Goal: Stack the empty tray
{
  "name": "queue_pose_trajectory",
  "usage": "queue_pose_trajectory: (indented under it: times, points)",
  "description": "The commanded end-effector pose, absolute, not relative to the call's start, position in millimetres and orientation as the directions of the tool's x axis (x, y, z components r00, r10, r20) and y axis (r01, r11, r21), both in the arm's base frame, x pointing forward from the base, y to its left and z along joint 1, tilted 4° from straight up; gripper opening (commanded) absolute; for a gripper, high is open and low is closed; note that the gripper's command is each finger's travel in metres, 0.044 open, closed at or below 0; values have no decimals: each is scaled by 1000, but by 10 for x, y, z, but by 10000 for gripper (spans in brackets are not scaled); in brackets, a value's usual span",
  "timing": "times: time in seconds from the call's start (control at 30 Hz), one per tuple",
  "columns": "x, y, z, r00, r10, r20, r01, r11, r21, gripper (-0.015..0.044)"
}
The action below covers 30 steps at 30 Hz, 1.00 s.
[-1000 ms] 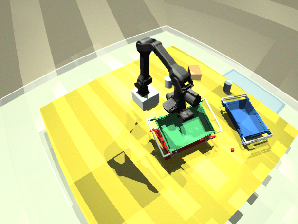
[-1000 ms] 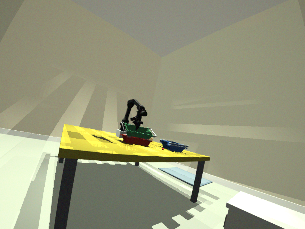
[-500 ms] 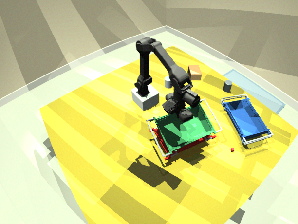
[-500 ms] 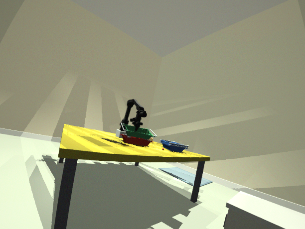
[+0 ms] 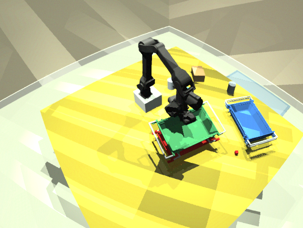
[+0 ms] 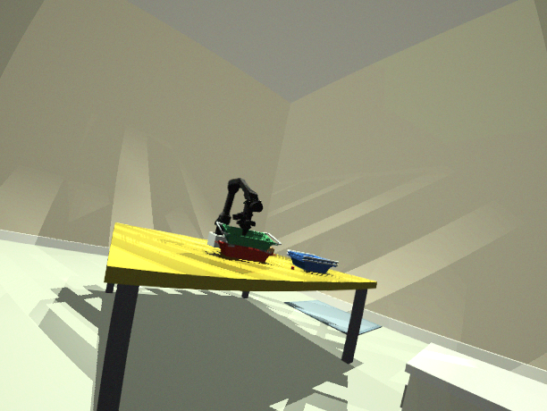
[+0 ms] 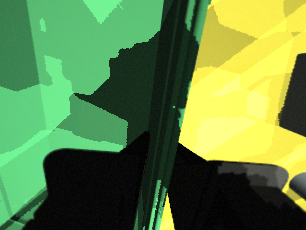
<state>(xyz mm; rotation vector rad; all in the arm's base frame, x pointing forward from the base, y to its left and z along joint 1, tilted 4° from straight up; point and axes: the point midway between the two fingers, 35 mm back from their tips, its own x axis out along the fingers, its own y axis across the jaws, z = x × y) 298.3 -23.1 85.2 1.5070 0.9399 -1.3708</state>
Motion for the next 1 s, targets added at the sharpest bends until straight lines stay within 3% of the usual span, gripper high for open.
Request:
queue_pose_trajectory:
  times: [0.0, 0.97]
  points:
    - [2957, -219, 800, 96, -15, -995, 935, -342, 96, 0]
    - [2933, -204, 626, 96, -15, -995, 935, -342, 95, 0]
